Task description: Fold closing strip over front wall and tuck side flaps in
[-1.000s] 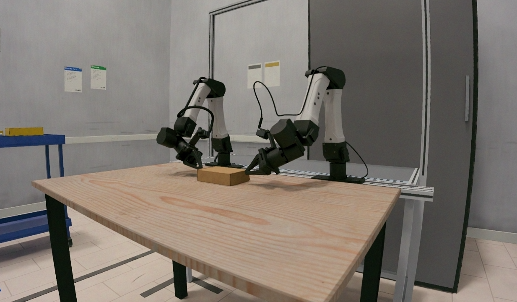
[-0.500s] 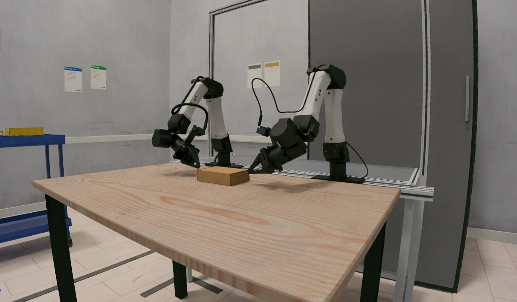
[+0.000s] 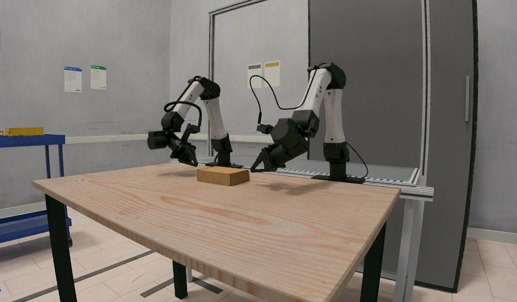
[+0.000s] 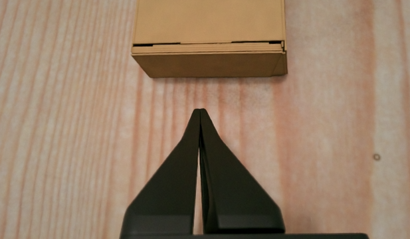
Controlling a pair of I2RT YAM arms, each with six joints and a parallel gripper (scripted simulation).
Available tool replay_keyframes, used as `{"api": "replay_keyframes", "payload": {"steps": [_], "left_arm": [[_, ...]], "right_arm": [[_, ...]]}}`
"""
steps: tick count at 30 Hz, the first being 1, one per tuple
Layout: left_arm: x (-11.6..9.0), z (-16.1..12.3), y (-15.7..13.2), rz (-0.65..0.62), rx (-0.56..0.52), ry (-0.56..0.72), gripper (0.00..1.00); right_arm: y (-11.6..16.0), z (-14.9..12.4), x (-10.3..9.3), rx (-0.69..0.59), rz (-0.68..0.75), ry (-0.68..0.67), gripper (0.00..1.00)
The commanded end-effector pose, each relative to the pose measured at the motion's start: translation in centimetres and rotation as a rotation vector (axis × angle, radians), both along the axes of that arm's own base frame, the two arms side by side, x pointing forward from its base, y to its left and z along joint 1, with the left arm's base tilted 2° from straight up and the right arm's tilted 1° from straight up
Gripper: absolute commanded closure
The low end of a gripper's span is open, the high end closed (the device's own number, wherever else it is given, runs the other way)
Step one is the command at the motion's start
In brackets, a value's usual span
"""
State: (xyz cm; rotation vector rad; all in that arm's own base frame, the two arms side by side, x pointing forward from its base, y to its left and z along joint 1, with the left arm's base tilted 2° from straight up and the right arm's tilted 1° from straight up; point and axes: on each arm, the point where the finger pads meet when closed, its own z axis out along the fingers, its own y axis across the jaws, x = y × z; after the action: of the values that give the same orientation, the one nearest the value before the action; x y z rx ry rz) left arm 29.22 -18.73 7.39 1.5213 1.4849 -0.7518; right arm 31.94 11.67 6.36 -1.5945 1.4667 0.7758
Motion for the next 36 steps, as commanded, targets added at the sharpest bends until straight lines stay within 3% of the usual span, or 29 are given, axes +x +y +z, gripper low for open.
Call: {"api": "replay_keyframes", "payload": {"steps": [1, 14, 15, 17, 24, 27, 28, 31, 36], "left_arm": [[0.0, 0.1, 0.6, -0.012, -0.004, 0.056, 0.99], [0.2, 0.6, 1.6, -0.015, -0.011, 0.153, 0.99], [0.2, 2.0, 2.0, 0.004, 0.008, 0.12, 0.99], [0.0, 2.7, 2.6, 0.032, 0.022, 0.137, 0.99], [-0.8, 5.1, 4.3, 0.118, 0.059, 0.197, 0.99], [-0.9, 4.5, 4.6, 0.13, 0.068, 0.242, 0.99], [-1.1, 5.9, 4.9, 0.149, 0.071, 0.22, 0.99], [-1.5, 7.0, 5.8, 0.191, 0.09, 0.248, 0.99], [-2.1, 9.0, 7.3, 0.26, 0.122, 0.292, 0.99]], "right_arm": [[-0.7, 0.0, -0.1, -0.008, 0.008, 0.057, 0.99], [-1.6, 0.5, 0.1, -0.006, 0.01, 0.154, 0.99], [-1.9, 2.3, 0.1, -0.02, -0.005, 0.114, 0.99], [-2.1, 2.4, -1.2, -0.026, -0.04, 0.178, 0.99], [-3.4, 5.2, -2.6, -0.07, -0.14, 0.236, 0.99], [-3.6, 5.6, -2.9, -0.076, -0.154, 0.248, 0.99], [-3.8, 5.9, -3.1, -0.082, -0.168, 0.258, 0.99], [-4.6, 8.1, -2.7, -0.106, -0.214, 0.239, 0.99], [-5.5, 10.1, -3.8, -0.136, -0.285, 0.284, 0.99]]}}
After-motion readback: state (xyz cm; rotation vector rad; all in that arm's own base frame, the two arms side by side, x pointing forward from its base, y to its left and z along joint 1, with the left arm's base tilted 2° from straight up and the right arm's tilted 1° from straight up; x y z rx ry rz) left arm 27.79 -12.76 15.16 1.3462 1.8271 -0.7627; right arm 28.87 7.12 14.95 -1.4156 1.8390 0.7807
